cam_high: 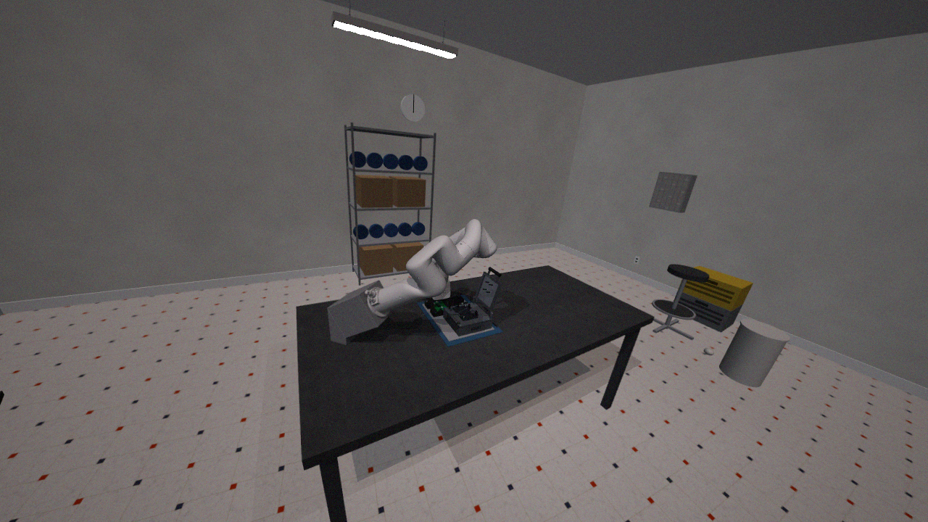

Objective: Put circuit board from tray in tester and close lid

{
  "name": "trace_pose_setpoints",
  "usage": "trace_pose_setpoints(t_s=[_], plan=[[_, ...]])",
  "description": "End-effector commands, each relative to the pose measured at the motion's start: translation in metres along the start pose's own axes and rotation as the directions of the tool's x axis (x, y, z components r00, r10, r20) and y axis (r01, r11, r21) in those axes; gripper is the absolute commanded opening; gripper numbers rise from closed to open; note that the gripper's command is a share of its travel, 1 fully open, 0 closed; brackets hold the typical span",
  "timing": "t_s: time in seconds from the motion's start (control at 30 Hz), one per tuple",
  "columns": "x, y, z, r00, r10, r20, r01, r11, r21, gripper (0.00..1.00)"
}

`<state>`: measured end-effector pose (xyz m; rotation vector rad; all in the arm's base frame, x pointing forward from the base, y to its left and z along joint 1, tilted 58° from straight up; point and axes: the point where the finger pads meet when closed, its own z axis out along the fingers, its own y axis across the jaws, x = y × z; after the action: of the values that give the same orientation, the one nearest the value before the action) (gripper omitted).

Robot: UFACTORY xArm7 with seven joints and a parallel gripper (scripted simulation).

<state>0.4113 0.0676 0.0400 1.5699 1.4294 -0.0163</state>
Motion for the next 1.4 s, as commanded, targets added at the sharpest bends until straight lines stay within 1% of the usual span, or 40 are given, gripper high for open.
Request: trace_pose_setpoints(t_s=[0.0,0.03,0.07,1.37], plan=[[0.0012,0.0002,-0.0011,1.0,0.0,-0.003,0.0,1.0,-0.001,0.81],[0.0012,0.0002,-0.0011,1.0,0.0,-0.003,0.0,1.0,-0.001,0.81],[0.0012,0.0002,-0.0011,1.0,0.0,-0.003,0.0,1.0,-0.001,0.79],[0.0012,0.0002,-0.0012,1.0,0.0,-0.003,0.0,1.0,-0.001,0.79]])
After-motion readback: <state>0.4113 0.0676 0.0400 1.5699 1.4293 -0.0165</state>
